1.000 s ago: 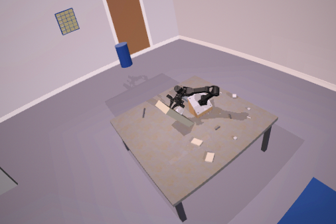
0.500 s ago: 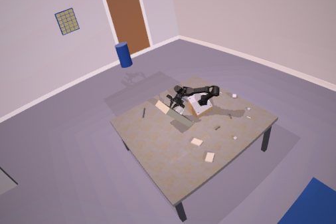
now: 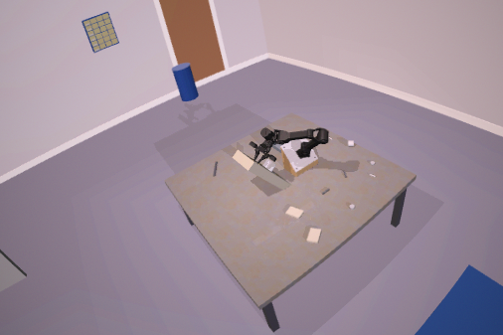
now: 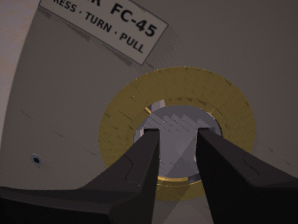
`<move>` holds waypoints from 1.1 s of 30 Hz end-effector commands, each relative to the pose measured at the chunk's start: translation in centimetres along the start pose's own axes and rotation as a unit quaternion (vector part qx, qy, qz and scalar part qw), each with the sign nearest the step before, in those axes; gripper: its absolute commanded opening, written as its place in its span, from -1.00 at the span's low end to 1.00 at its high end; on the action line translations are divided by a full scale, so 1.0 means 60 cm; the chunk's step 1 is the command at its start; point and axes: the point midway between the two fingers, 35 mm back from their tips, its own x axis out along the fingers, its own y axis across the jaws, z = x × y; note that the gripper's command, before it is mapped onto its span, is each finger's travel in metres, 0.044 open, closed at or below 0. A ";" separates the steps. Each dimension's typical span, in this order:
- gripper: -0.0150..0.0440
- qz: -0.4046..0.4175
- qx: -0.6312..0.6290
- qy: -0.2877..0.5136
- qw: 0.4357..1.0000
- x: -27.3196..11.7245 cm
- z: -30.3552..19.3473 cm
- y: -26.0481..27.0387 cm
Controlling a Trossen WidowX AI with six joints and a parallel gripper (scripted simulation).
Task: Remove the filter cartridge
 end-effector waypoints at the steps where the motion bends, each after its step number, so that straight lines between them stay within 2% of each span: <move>1: -0.49 0.000 0.075 0.007 0.997 0.012 -0.004 0.000; 16: -0.49 -0.002 0.330 0.007 0.944 0.011 -0.004 0.000; 33: -0.49 -0.004 0.587 0.006 0.809 0.010 -0.004 0.000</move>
